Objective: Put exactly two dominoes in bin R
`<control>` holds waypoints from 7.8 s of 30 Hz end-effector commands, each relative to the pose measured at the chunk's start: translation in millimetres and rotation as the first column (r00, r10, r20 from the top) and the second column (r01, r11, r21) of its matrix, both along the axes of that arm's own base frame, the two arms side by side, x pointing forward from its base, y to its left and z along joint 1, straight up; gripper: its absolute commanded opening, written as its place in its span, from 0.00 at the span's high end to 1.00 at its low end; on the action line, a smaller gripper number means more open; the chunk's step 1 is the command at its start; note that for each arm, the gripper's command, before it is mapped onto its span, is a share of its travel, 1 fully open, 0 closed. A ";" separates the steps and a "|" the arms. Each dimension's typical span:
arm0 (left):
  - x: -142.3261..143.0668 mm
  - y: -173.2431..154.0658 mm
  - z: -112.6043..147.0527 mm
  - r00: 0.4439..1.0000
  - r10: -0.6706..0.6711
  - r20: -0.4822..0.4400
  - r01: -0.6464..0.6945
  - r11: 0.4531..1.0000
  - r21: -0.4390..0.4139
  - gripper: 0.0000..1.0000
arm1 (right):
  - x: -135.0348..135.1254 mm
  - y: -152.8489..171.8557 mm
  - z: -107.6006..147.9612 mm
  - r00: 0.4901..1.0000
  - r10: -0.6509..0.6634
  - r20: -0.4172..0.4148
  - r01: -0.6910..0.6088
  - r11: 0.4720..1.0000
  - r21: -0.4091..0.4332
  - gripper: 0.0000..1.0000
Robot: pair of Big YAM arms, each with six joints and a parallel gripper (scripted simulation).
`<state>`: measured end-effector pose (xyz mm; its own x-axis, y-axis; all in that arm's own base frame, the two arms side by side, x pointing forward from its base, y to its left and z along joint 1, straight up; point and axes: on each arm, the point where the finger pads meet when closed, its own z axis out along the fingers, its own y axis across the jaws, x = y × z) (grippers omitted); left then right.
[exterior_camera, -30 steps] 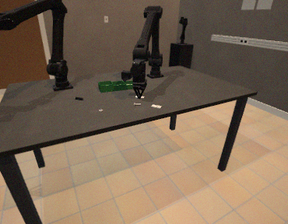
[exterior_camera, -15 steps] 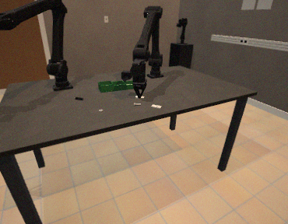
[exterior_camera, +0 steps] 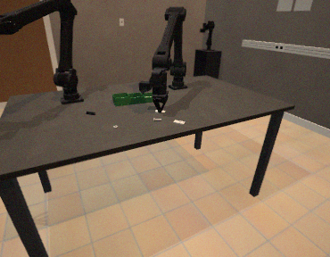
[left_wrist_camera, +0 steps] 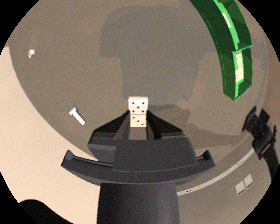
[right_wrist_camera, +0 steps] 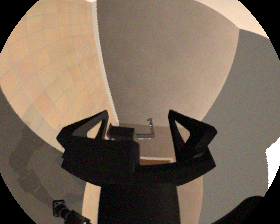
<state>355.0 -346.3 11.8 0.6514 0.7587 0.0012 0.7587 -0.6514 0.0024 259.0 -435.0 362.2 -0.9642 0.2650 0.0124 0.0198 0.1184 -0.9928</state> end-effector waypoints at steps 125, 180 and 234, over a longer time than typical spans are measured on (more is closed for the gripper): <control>-47.4 1.7 81.9 1.000 0.000 0.021 0.001 1.000 -0.028 0.80 | -3.8 -2.3 5.3 1.000 -0.009 0.009 0.009 1.000 -0.008 0.00; -194.9 11.2 84.2 0.827 0.563 -0.009 -0.562 0.825 -0.055 0.80 | -3.8 -2.3 5.3 1.000 -0.009 0.009 0.009 1.000 -0.008 0.00; -201.5 30.7 19.7 0.830 0.558 -0.001 -0.558 0.830 -0.005 0.80 | -3.8 -2.3 5.3 1.000 -0.009 0.009 0.009 1.000 -0.008 0.00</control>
